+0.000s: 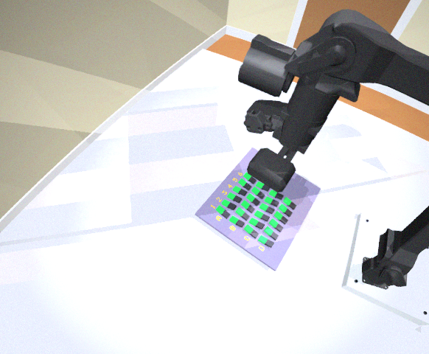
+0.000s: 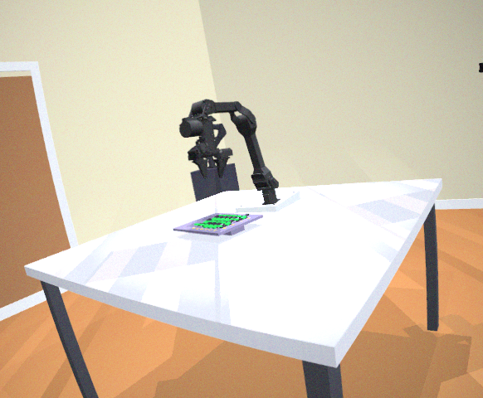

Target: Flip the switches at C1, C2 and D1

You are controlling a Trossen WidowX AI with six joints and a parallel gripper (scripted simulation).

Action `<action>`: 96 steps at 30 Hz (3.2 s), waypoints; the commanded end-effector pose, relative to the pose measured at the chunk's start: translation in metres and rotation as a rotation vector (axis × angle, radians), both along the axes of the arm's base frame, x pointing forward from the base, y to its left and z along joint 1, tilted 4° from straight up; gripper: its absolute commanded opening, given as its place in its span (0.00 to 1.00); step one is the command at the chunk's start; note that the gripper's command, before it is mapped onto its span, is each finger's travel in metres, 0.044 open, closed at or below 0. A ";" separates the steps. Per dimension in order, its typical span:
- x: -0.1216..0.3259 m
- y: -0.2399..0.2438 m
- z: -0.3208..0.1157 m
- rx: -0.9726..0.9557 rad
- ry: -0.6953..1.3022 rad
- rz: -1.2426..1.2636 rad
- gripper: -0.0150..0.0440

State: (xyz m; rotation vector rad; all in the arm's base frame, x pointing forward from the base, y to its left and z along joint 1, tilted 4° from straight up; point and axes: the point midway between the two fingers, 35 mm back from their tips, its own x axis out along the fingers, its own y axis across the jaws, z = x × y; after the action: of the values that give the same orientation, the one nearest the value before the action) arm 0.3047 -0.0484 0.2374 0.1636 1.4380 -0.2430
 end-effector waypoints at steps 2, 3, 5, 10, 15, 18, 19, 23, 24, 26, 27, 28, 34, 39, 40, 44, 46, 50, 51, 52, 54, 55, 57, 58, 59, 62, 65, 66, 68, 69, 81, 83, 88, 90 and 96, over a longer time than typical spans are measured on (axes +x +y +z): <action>0.003 0.005 -0.007 0.003 0.001 0.000 0.84; 0.006 0.010 -0.016 0.007 0.002 -0.001 0.80; 0.012 0.026 -0.040 0.017 0.005 -0.003 0.71; 0.015 0.060 -0.091 0.037 0.016 -0.006 0.49; 0.016 0.061 -0.095 0.038 0.018 -0.007 0.26; 0.019 0.060 -0.125 0.044 0.039 -0.007 0.25; 0.019 0.060 -0.127 0.044 0.041 -0.007 0.25; 0.019 0.060 -0.127 0.044 0.041 -0.007 0.25; 0.019 0.060 -0.127 0.044 0.041 -0.007 0.25; 0.020 0.060 -0.132 0.044 0.041 -0.007 0.25; 0.020 0.060 -0.136 0.044 0.041 -0.007 0.25; 0.020 0.060 -0.137 0.044 0.041 -0.007 0.25; 0.021 0.060 -0.142 0.044 0.041 -0.007 0.25; 0.022 0.059 -0.150 0.044 0.041 -0.007 0.25; 0.022 0.059 -0.151 0.044 0.041 -0.007 0.25; 0.022 0.059 -0.151 0.044 0.041 -0.007 0.25; 0.022 0.059 -0.151 0.044 0.041 -0.007 0.25; 0.022 0.059 -0.151 0.044 0.041 -0.007 0.25; 0.022 0.059 -0.151 0.044 0.041 -0.007 0.25; 0.022 0.059 -0.151 0.044 0.041 -0.007 0.25; 0.022 0.059 -0.151 0.044 0.041 -0.007 0.25; 0.022 0.059 -0.151 0.044 0.041 -0.007 0.25; 0.022 0.059 -0.151 0.044 0.041 -0.007 0.25; 0.022 0.059 -0.151 0.044 0.041 -0.007 0.25; 0.022 0.059 -0.151 0.044 0.041 -0.007 0.25; 0.022 0.059 -0.151 0.044 0.041 -0.007 0.25; 0.022 0.059 -0.152 0.044 0.041 -0.007 0.25; 0.022 0.059 -0.152 0.044 0.041 -0.007 0.25; 0.022 0.059 -0.152 0.044 0.041 -0.007 0.25; 0.022 0.059 -0.152 0.044 0.041 -0.007 0.25; 0.022 0.059 -0.154 0.044 0.041 -0.007 0.25; 0.022 0.059 -0.154 0.044 0.041 -0.007 0.25; 0.022 0.059 -0.155 0.044 0.041 -0.007 0.25; 0.022 0.059 -0.155 0.044 0.041 -0.007 0.25; 0.022 0.059 -0.156 0.044 0.041 -0.007 0.25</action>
State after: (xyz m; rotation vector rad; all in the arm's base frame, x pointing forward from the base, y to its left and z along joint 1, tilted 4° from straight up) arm 0.3267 0.0103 0.0825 0.1959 1.4836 -0.2231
